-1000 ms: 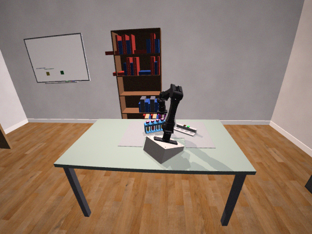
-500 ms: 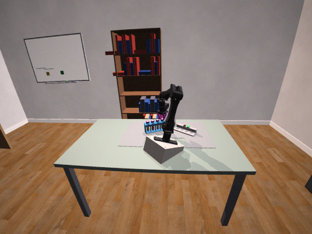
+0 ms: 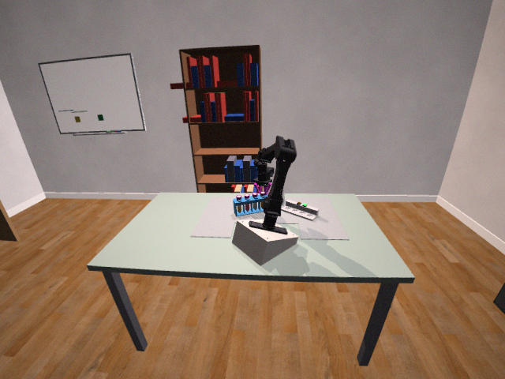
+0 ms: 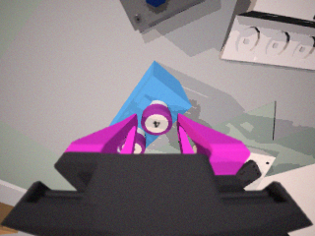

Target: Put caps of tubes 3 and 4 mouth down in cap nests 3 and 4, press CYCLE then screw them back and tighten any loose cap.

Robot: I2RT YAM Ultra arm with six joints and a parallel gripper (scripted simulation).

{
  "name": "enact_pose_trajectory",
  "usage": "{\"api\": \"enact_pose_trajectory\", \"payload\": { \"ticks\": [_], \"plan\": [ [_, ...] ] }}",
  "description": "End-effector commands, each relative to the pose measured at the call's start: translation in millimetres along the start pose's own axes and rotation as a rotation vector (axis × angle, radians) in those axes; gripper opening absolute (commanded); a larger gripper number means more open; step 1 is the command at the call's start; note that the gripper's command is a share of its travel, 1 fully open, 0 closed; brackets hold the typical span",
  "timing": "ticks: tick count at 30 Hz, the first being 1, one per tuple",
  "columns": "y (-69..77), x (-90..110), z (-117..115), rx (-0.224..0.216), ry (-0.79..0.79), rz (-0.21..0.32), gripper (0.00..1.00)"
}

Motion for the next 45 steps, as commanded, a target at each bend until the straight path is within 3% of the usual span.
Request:
{"api": "enact_pose_trajectory", "payload": {
  "ticks": [1, 14, 19, 24, 25, 31, 34, 37, 38, 45],
  "plan": [
    [9.4, -2.3, 1.5, -0.012, -0.006, -0.013, 0.49],
    [48.4, -1.8, 1.1, -0.013, -0.006, -0.013, 0.49],
    [49.4, -1.8, 1.1, -0.013, -0.006, -0.013, 0.49],
    [49.3, 27.7, 30.8, -0.011, 0.404, -0.014, 0.49],
    [49.3, 27.8, 30.8, -0.011, 0.411, -0.014, 0.49],
    [49.4, 57.3, 60.4, -0.009, 0.825, -0.016, 0.49],
    [49.4, 57.4, 60.4, -0.009, 0.827, -0.016, 0.49],
    [49.4, 75.1, 78.2, -0.008, 1.077, -0.017, 0.49],
    [49.4, 75.2, 78.2, -0.008, 1.077, -0.017, 0.49],
    [49.5, 104.7, 107.8, -0.006, 1.494, -0.019, 0.49]
  ]
}}
Point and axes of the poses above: the point where the finger pads meet when closed, its own y axis back along the fingers, its own z axis across the jaws, x = y × z, the point moved 1 cm from there along y, back along the fingers, and after that the axes turned 7 degrees about y, right-handed, at the moved point
